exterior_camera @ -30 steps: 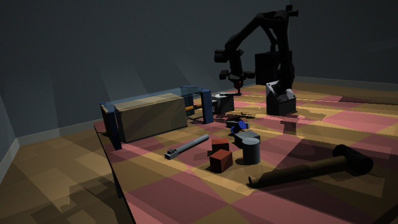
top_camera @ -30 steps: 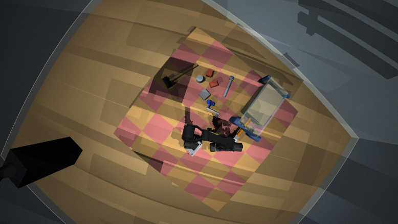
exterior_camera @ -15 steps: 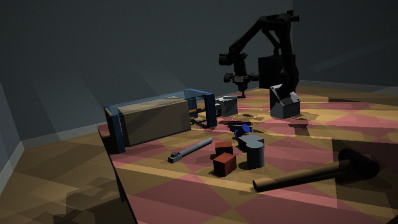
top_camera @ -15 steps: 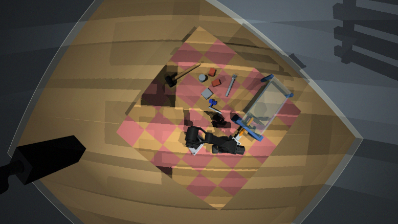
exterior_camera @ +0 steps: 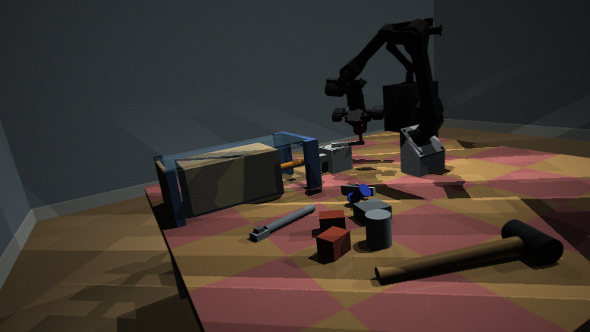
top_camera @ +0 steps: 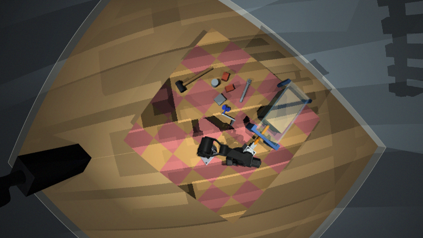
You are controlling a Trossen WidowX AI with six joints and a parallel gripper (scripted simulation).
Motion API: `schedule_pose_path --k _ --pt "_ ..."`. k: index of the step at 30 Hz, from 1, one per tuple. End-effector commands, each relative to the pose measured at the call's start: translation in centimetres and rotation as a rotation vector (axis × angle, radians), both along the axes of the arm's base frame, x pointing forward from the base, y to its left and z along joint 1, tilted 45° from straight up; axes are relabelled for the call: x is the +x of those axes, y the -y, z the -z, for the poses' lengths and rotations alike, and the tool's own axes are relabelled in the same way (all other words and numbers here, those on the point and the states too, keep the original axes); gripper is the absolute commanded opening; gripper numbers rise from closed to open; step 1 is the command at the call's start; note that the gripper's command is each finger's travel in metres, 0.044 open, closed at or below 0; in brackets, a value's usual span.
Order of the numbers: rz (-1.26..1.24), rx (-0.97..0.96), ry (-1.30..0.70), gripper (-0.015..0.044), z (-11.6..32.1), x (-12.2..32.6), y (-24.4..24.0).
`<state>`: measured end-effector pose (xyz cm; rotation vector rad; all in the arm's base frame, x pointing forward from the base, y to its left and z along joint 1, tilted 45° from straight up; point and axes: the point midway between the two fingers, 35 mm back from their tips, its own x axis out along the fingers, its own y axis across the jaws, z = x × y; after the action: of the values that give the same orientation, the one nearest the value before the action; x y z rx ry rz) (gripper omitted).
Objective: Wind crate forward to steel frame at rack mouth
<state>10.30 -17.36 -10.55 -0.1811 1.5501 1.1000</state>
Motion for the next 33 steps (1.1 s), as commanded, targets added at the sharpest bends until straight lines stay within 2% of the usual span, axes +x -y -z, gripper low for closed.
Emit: schedule_pose_path --k 1,33 --pt "-0.004 -0.016 -0.006 0.0000 0.8 -0.4 0.7" --pt "-0.004 -0.019 -0.006 0.0000 3.3 -1.3 3.5"
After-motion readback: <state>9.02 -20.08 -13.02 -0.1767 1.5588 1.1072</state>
